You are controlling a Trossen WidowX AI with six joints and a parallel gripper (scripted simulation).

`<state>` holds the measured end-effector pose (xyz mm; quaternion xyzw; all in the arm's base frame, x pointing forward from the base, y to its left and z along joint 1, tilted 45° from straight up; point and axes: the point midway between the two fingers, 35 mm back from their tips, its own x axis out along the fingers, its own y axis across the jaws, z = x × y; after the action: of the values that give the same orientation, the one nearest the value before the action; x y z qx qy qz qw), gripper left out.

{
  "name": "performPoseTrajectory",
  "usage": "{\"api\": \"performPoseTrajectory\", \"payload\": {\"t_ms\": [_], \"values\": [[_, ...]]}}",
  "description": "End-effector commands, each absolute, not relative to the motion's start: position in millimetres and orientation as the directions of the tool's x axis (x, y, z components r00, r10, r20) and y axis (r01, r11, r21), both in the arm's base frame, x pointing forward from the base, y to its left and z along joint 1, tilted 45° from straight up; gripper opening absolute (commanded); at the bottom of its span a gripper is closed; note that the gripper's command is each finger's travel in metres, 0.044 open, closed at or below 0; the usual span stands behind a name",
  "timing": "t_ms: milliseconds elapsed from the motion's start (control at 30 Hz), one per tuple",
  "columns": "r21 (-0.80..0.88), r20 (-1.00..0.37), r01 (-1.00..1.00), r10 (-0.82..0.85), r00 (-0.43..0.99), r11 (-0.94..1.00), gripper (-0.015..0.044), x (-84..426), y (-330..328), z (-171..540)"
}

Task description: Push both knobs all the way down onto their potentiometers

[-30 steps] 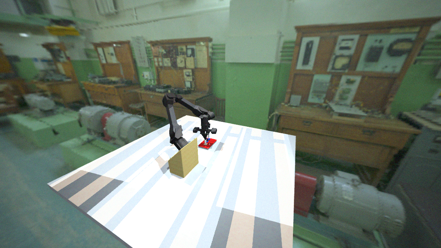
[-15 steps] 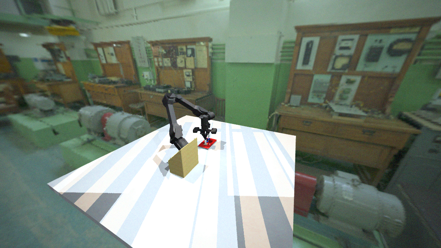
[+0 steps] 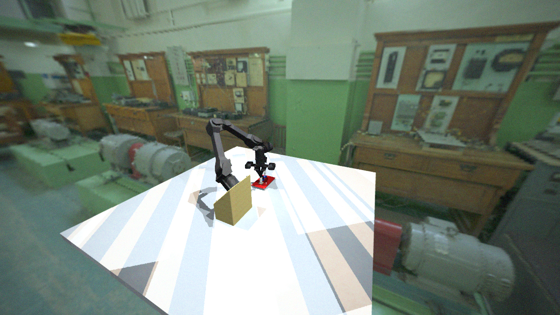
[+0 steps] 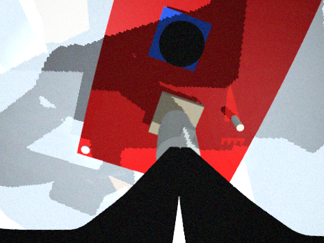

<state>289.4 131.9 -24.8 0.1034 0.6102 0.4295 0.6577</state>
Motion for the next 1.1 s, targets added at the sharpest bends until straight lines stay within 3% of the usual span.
{"api": "performPoseTrajectory", "payload": {"t_ms": [0,467,733,1000,1067], "values": [[0.665,-0.708,-0.441,0.696,-0.119,0.602,0.0,289,133,-25],[0.665,-0.709,-0.441,0.695,-0.119,0.602,0.0,292,120,-12],[0.672,-0.708,-0.43,0.694,-0.131,0.603,0.021,288,122,-18],[0.658,-0.74,-0.288,0.669,-0.074,0.696,0.0,299,113,-11],[0.667,-0.739,-0.221,0.669,-0.075,0.712,0.0,301,113,-10]]}}
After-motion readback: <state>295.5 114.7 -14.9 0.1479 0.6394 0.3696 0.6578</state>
